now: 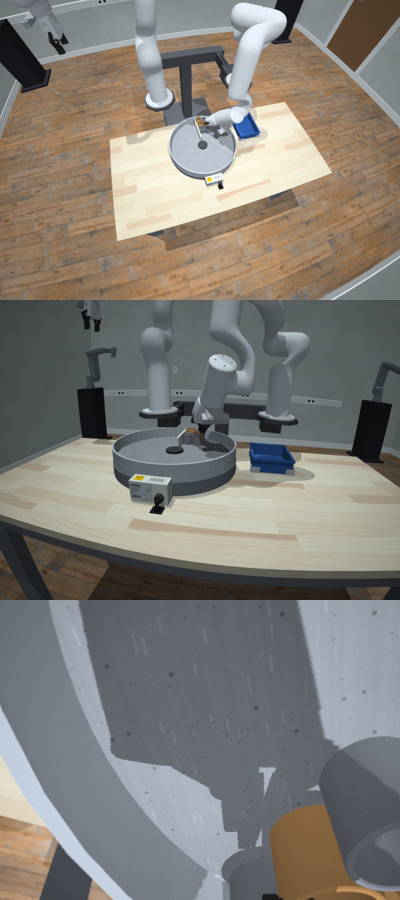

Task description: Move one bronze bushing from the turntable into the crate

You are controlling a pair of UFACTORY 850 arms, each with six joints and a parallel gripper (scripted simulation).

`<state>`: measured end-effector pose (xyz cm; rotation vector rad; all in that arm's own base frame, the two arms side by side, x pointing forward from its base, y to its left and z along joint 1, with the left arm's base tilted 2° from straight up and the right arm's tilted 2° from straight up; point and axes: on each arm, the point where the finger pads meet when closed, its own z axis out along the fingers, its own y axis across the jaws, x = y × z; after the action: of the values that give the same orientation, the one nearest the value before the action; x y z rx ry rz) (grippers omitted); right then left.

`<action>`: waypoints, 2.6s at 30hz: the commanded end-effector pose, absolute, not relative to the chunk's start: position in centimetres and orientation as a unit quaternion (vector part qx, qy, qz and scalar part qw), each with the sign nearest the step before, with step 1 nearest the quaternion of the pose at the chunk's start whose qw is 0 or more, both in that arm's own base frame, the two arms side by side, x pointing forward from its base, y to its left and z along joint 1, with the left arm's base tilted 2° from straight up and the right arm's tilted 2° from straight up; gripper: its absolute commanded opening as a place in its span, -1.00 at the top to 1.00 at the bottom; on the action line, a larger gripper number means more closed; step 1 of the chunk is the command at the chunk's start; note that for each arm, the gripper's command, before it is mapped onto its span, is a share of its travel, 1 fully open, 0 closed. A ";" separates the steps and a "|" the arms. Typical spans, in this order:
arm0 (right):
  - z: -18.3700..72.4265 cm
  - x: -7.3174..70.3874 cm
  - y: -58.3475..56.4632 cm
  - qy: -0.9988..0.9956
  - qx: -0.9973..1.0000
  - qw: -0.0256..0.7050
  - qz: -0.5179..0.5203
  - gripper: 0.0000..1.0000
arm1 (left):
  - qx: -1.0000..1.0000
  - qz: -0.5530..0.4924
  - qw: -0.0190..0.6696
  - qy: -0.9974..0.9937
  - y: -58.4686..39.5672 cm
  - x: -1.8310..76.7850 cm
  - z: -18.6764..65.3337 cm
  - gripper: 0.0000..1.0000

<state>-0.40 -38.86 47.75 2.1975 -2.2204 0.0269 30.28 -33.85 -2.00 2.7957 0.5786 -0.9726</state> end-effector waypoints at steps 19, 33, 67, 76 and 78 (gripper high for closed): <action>47.8 -0.4 -38.9 -0.711 0.703 0.009 0.009 -1.00 | 0.925 -0.321 0.063 0.191 -33.9 30.4 -1.9 1.00; 47.8 -0.4 -38.9 -0.711 0.703 0.009 0.009 -1.00 | 0.925 -0.321 0.063 0.191 -34.0 30.3 1.0 1.00; 47.8 -0.4 -38.9 -0.711 0.703 0.009 0.009 -1.00 | 0.925 -0.321 0.063 0.191 -33.0 30.4 5.0 1.00; 47.8 -0.4 -38.9 -0.711 0.703 0.009 0.009 -1.00 | 0.925 -0.321 0.063 0.191 -26.0 31.5 5.2 1.00; 47.8 -0.4 -38.9 -0.711 0.703 0.009 0.009 -1.00 | 0.925 -0.321 0.063 0.191 -23.9 31.9 5.3 1.00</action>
<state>-0.40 -38.86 47.75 2.1975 -2.2204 0.0269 31.18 -27.00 5.04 2.7953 0.5788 -0.9736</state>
